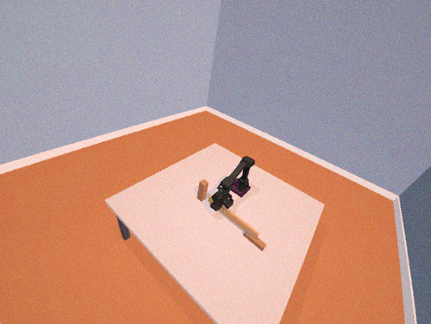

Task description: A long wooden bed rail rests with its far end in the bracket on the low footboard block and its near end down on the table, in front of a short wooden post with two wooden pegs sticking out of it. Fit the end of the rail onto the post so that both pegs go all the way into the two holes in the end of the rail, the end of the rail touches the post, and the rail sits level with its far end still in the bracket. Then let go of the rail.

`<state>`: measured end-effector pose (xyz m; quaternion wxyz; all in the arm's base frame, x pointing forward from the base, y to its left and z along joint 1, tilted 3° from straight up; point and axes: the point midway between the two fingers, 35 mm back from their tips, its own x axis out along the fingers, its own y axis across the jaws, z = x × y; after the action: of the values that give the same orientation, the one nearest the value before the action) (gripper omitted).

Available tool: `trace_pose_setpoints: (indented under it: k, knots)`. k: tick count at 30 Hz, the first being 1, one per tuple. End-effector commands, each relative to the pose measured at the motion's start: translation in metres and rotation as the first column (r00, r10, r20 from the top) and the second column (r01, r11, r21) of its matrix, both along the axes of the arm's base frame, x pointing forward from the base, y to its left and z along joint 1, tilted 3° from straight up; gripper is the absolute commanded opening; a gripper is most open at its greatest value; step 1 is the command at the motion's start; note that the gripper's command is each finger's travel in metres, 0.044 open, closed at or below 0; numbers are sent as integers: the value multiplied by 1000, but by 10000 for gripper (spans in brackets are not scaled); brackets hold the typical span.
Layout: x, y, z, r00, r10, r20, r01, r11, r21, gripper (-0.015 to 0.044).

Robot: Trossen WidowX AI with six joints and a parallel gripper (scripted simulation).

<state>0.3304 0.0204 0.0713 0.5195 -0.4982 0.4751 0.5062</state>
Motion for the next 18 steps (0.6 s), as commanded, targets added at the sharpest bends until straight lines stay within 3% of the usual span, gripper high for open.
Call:
trace_pose_setpoints:
  k: [1, 18]
  knots:
    - [1, -2, 2, 1000, 1, 5, -1, 1000, 3, 0]
    - [1, -7, -1, 1000, 1, 5, -1, 1000, 2, 0]
